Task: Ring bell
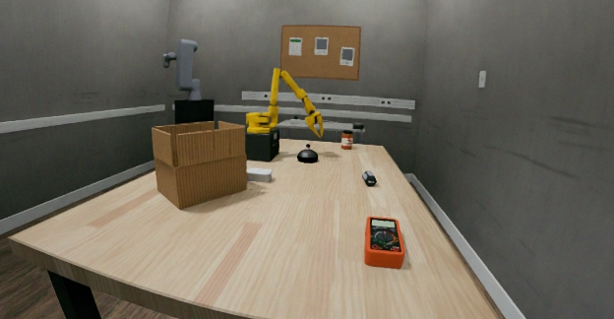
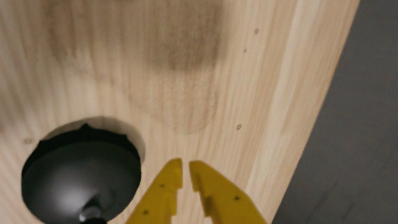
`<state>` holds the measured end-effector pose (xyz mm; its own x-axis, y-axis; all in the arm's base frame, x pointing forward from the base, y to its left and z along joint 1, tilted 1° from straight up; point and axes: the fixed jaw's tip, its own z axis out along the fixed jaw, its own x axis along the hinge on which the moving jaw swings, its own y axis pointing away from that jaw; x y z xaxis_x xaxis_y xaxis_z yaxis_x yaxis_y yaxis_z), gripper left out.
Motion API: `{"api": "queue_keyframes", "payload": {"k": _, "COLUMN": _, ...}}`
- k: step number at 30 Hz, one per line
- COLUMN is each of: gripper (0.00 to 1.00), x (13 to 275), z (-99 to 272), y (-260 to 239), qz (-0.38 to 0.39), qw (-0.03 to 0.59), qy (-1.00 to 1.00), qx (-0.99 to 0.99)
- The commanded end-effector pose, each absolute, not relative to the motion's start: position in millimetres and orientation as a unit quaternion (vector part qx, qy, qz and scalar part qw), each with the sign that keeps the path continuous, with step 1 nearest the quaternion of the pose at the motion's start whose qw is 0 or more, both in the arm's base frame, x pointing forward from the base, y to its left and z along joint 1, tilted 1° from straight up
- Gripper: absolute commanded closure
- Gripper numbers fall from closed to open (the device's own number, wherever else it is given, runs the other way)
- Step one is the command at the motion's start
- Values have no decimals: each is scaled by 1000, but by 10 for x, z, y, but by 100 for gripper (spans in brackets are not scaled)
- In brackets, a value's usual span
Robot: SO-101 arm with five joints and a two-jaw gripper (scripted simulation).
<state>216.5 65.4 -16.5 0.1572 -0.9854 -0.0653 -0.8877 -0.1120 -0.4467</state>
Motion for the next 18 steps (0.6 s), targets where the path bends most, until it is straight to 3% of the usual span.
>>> {"api": "queue_keyframes", "payload": {"k": 1, "gripper": 100, "x": 2142, "z": -185, "y": 582, "qz": -114, "qw": 169, "qy": 642, "qx": -739}}
{"api": "queue_keyframes", "payload": {"k": 18, "gripper": 100, "x": 1929, "z": -152, "y": 225, "qz": -49, "qw": 58, "qy": 681, "qx": -729}}
